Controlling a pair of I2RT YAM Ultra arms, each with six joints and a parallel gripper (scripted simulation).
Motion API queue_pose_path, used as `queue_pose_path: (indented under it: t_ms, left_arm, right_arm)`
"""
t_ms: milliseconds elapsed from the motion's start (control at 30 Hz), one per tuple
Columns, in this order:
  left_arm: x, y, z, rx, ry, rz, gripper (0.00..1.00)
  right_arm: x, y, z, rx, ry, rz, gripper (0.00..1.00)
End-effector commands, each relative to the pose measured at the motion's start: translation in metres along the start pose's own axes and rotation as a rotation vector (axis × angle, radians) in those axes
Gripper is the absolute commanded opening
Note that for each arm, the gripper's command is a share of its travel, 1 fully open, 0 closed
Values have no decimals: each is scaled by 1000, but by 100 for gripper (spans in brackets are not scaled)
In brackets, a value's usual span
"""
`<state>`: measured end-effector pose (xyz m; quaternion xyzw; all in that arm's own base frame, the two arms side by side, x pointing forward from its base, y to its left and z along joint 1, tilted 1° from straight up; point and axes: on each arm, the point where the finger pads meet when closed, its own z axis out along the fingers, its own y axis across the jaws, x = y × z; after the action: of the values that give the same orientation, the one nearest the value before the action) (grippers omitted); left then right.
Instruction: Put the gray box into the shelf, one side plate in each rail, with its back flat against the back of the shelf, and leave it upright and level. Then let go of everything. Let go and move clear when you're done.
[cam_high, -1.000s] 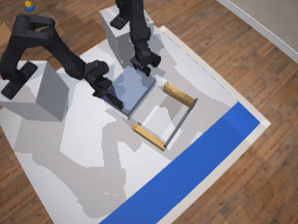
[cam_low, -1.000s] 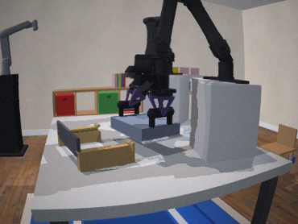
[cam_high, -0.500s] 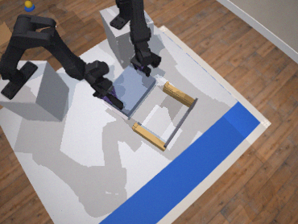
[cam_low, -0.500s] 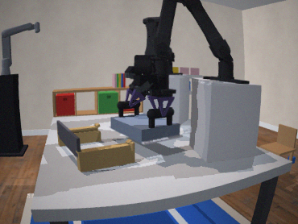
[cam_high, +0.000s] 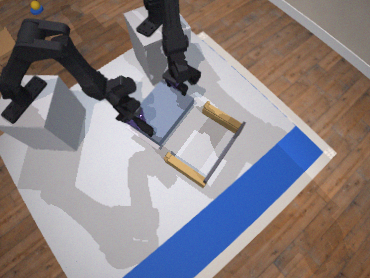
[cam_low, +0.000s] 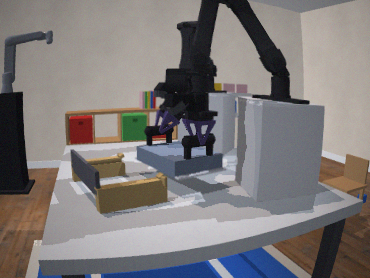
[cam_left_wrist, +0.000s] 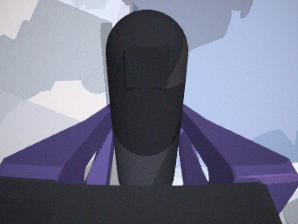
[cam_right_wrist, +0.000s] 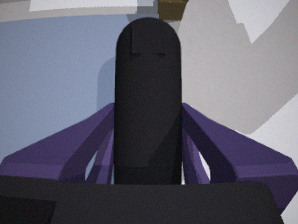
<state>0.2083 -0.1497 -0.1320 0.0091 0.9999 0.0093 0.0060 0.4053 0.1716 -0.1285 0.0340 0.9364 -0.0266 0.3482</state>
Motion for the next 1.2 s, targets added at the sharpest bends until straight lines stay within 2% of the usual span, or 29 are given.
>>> queue_pose_path:
  t_ms: [0, 100, 167, 200, 233, 267, 400, 433, 567, 700, 733, 900, 967, 1000, 1067, 1167]
  left_arm:
    - [-40, -15, -20, 49, -107, -16, 15]
    - [-34, -10, -7, 25, -66, -14, 15]
    - [-38, -10, -14, 26, -71, -15, 15]
    - [-40, -10, -16, 26, -75, -17, 15]
    - [-36, -6, -3, 10, -50, -15, 15]
    - [-47, -14, -13, 41, -95, -27, 15]
    - [-48, -11, -20, 36, -83, -19, 15]
    - [-42, -7, -7, 15, -49, -16, 15]
    - [-63, -16, -22, 53, -125, -28, 15]
    - [-61, -12, -20, 40, -99, -21, 15]
    - [-53, -8, -7, 19, -63, -21, 15]
    - [-68, -15, -20, 52, -114, -34, 15]
    - [-61, -7, -14, 19, -65, -22, 15]
    - [-56, -4, -3, 6, -42, -19, 15]
    - [-73, -13, -19, 43, -98, -25, 15]
    - [-83, -14, -25, 49, -121, -22, 15]
  right_arm:
    - [-31, 1, 6, 17, -81, 23, 15]
    - [-49, 5, 0, 5, -109, 33, 15]
    - [-53, 5, 0, 5, -107, 34, 15]
    - [-45, 3, 6, 11, -92, 26, 15]
    - [-36, 0, 12, 18, -76, 18, 15]
    - [-50, 4, 5, 7, -105, 36, 15]
    - [-57, 3, 4, 7, -96, 30, 15]
    - [-60, 4, 5, 5, -102, 31, 15]
    - [-59, 4, 11, 6, -108, 37, 15]
    - [-56, 3, 16, 9, -94, 32, 15]
    - [-61, 4, 14, 5, -101, 35, 15]
    - [-71, 5, 11, 1, -117, 44, 15]
    - [-56, 1, 23, 12, -81, 26, 15]
    - [-61, 2, 20, 11, -81, 24, 15]
    - [-74, 2, 18, 10, -104, 34, 15]
    - [-85, 4, 18, 2, -126, 42, 15]
